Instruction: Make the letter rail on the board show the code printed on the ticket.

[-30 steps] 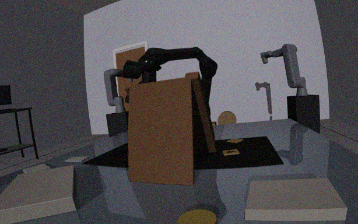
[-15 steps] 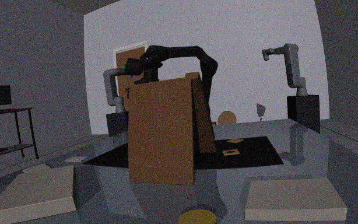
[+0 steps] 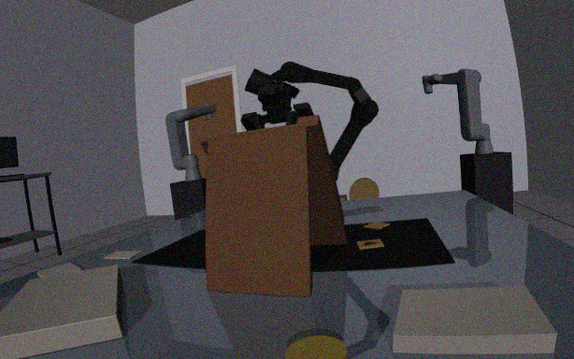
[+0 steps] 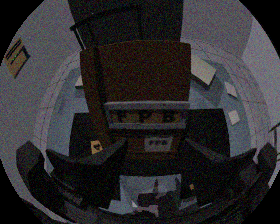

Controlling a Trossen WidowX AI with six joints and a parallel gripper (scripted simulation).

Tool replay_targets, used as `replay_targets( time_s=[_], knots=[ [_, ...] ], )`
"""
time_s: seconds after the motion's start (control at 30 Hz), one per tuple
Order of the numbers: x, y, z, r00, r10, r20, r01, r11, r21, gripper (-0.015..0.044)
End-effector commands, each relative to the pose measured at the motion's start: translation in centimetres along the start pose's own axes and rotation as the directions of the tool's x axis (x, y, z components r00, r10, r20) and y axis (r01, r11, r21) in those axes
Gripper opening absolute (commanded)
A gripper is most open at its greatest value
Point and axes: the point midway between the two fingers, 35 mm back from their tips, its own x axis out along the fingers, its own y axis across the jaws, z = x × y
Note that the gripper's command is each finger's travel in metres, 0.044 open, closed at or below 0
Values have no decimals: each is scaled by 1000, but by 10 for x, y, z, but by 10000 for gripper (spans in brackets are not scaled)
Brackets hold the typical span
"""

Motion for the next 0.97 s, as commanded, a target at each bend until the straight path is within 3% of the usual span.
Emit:
replay_targets(
  time_s=[0.0, 0.07, 0.93],
  knots=[
    [-25, 25, -13, 987, 3, 160, -1, 1000, -14, 394],
    [-33, 34, -18, 976, 1, 217, 4, 1000, -22, 440],
    [-34, 35, -19, 975, 1, 224, 5, 1000, -23, 440]
  ],
)
